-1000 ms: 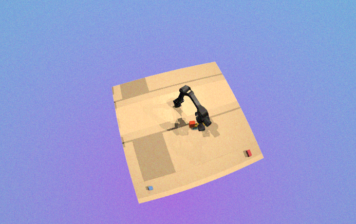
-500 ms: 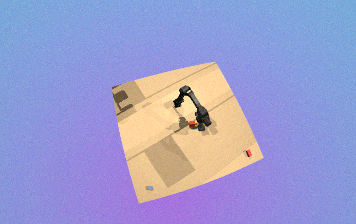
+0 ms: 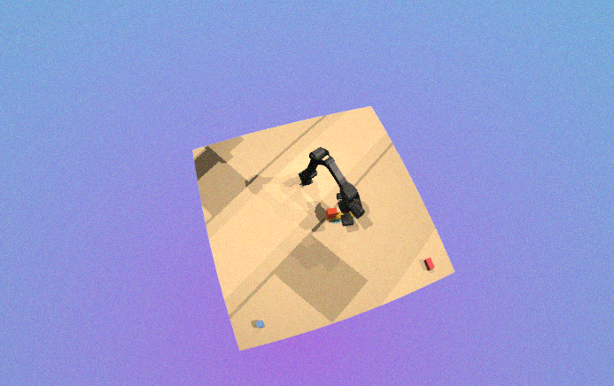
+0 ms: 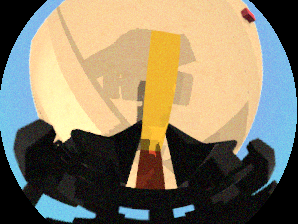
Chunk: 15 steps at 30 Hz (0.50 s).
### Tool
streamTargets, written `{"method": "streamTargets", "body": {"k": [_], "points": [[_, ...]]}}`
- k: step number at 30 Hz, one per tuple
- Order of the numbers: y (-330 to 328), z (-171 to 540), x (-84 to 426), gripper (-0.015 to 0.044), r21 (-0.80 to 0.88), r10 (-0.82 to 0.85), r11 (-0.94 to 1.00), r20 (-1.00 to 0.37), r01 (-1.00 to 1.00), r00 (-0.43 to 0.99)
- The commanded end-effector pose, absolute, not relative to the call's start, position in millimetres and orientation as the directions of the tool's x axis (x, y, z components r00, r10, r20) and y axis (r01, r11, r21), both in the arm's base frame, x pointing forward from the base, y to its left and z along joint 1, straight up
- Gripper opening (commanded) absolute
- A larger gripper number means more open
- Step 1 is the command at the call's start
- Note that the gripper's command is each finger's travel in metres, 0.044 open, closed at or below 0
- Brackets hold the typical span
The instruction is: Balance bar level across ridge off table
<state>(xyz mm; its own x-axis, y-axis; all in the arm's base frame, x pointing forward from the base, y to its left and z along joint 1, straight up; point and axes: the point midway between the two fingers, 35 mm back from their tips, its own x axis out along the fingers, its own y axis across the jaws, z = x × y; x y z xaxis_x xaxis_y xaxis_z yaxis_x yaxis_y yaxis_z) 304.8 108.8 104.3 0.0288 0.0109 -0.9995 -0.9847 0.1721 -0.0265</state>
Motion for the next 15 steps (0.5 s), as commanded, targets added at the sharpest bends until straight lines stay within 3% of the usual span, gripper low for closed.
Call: {"method": "streamTargets", "body": {"k": [1,15], "points": [[108.5,104.0,304.0,0.0000,-0.022,0.009,0.175,-1.000,-0.984,0.024],[108.9,104.5,304.8,0.0000,-0.027,0.011,0.172,-1.000,-0.985,0.029]]}}
